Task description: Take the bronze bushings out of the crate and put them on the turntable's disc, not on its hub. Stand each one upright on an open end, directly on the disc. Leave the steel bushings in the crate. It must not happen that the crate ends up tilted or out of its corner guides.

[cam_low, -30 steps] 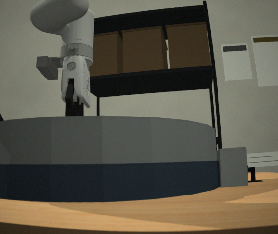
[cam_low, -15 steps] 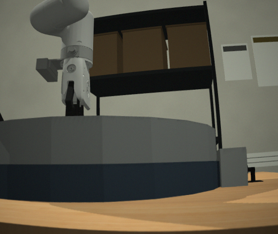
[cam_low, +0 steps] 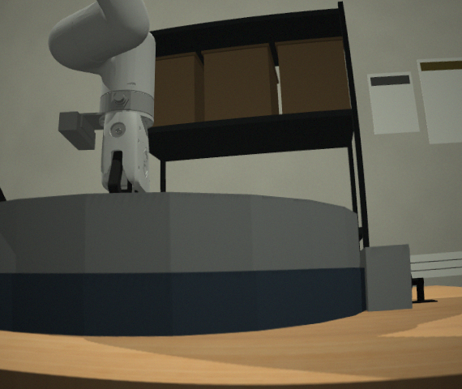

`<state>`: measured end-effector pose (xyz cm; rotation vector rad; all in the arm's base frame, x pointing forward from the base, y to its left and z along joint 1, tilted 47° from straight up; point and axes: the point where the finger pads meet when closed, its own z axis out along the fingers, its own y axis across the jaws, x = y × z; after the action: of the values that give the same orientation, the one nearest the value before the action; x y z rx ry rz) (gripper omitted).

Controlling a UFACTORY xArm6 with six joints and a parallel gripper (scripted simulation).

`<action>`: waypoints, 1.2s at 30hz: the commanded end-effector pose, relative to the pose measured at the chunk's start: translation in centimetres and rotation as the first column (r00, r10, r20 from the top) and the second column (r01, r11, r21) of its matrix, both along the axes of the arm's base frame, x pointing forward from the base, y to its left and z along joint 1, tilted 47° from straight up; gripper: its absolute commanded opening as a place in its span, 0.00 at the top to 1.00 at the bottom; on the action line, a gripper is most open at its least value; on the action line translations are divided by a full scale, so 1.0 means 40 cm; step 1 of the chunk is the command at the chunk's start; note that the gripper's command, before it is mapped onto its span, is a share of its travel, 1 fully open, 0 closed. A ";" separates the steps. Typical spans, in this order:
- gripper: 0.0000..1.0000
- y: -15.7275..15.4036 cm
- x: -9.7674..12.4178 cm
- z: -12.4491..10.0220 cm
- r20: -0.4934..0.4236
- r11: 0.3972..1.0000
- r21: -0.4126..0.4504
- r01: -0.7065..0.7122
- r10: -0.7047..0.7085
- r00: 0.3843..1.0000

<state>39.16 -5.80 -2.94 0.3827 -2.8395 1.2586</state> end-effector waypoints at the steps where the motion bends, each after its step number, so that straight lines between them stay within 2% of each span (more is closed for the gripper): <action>1: 1.00 -0.009 0.005 -0.009 0.003 1.000 0.001 -0.002 0.002 1.000; 36: 1.00 -0.022 0.007 -0.021 0.003 1.000 0.001 -0.002 0.002 1.000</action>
<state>39.29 -6.72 -3.80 0.3828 -2.8401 1.2589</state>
